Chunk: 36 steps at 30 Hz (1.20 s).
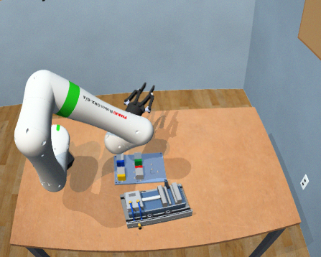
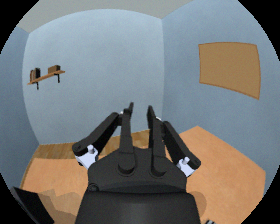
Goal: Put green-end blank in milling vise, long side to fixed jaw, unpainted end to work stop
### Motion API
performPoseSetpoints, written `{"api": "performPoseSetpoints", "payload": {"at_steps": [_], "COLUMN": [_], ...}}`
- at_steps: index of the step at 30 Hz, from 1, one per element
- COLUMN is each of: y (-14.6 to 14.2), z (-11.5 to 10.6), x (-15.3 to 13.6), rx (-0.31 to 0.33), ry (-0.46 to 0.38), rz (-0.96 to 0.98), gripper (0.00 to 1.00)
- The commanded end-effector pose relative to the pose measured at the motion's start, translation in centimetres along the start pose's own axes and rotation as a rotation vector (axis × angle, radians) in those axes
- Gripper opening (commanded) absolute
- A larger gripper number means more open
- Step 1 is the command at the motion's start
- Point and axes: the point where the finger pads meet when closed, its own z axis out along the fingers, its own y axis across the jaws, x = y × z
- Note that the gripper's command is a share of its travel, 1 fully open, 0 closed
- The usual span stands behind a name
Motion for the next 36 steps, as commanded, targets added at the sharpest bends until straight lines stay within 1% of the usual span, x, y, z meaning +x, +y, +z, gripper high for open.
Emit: {"api": "performPoseSetpoints", "payload": {"at_steps": [1, 19, 20, 36], "y": [0.01, 0.01, 0.01, 0.01], "z": [0.01, 0.01, 0.01, 0.01], "x": [0.07, 0.07, 0.07, 0.07], "rx": [0.000, 0.000, 0.000, 0.000], "ry": [0.001, 0.001, 0.001, 0.001], "rz": [-0.001, -0.001, -0.001, -0.001], "gripper": [0.33, 0.33, 1.00, 1.00]}}
